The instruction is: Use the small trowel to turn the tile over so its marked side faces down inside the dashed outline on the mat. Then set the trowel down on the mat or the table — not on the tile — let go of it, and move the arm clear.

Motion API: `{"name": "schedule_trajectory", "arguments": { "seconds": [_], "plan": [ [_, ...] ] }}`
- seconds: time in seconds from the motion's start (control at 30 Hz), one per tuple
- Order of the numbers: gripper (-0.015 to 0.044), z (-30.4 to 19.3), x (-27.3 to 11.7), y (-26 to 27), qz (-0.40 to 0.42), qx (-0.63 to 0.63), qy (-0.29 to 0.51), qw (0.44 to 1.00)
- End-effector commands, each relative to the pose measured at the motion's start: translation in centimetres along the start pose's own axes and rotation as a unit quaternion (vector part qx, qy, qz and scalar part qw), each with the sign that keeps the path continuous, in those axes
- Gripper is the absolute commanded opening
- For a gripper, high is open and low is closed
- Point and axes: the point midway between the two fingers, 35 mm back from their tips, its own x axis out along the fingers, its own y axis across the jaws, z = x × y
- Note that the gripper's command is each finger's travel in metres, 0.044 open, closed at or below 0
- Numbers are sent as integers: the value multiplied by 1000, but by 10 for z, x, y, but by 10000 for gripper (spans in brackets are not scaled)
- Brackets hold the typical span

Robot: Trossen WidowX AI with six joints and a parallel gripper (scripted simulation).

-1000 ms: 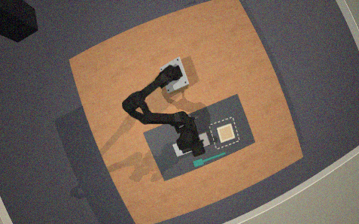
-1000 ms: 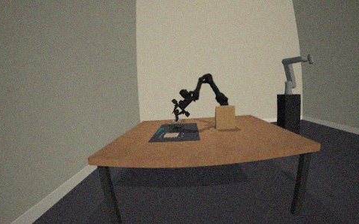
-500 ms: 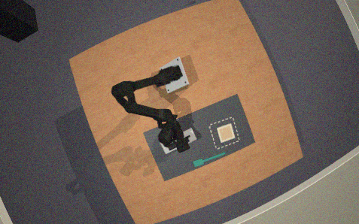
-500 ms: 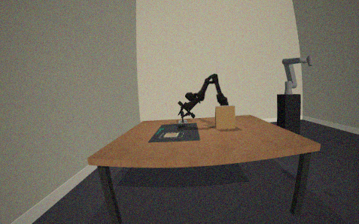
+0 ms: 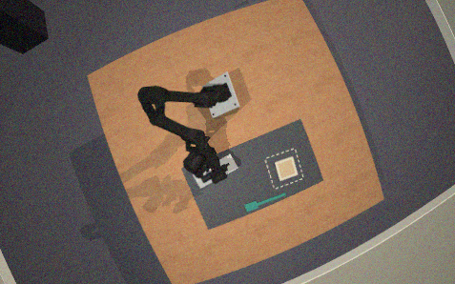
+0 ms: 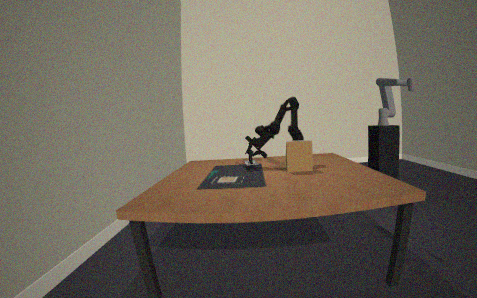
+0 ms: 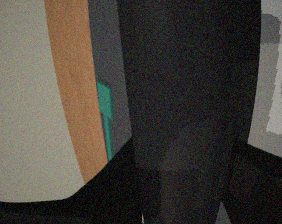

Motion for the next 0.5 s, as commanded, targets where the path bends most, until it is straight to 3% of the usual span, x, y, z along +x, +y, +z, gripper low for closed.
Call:
{"name": "schedule_trajectory", "arguments": {
  "seconds": [0.0, 0.47],
  "plan": [
    [0, 1, -4, 0, 10, -6, 3, 1000],
    [0, 1, 11, -16, 9, -7, 3, 1000]
  ]
}}
